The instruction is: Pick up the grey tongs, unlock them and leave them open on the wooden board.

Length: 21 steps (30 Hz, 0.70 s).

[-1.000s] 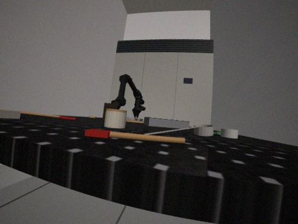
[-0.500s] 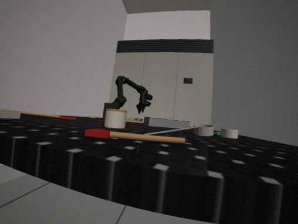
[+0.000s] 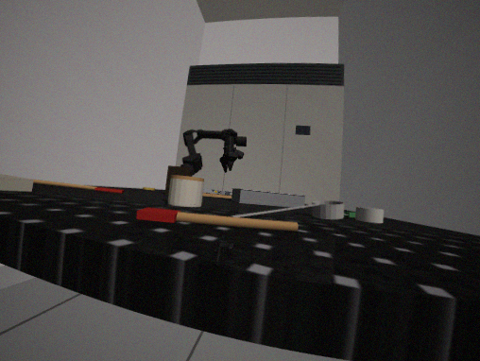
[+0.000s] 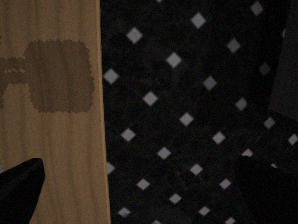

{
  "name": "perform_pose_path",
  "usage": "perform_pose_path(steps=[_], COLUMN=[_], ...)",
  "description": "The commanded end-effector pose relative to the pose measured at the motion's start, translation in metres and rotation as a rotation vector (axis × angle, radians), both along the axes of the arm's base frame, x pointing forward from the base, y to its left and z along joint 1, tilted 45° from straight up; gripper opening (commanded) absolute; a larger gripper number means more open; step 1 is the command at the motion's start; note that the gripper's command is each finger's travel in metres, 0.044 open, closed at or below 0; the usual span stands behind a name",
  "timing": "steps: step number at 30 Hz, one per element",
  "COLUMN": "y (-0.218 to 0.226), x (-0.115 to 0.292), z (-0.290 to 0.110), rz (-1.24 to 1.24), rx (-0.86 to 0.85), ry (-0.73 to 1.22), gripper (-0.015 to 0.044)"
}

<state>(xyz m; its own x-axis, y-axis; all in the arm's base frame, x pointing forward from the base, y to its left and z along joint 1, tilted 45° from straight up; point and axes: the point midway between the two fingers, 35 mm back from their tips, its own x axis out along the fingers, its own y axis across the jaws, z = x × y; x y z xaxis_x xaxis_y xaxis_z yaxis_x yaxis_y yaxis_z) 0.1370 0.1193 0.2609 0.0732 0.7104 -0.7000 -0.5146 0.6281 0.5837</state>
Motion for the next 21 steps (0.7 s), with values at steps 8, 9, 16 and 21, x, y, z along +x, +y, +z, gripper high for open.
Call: perform_pose_path(steps=[8,9,16,21], y=[-0.023,-0.023,-0.023,-0.023], x=[-0.008,-0.008,-0.008,-0.008], z=[0.031,0.031,0.031,0.031], rz=[-0.171,-0.171,-0.171,-0.171], rx=[-0.042,-0.042,-0.042,-0.042], ry=[-0.163,-0.163,-0.163,-0.163], gripper=[0.044,0.044,0.044,0.044])
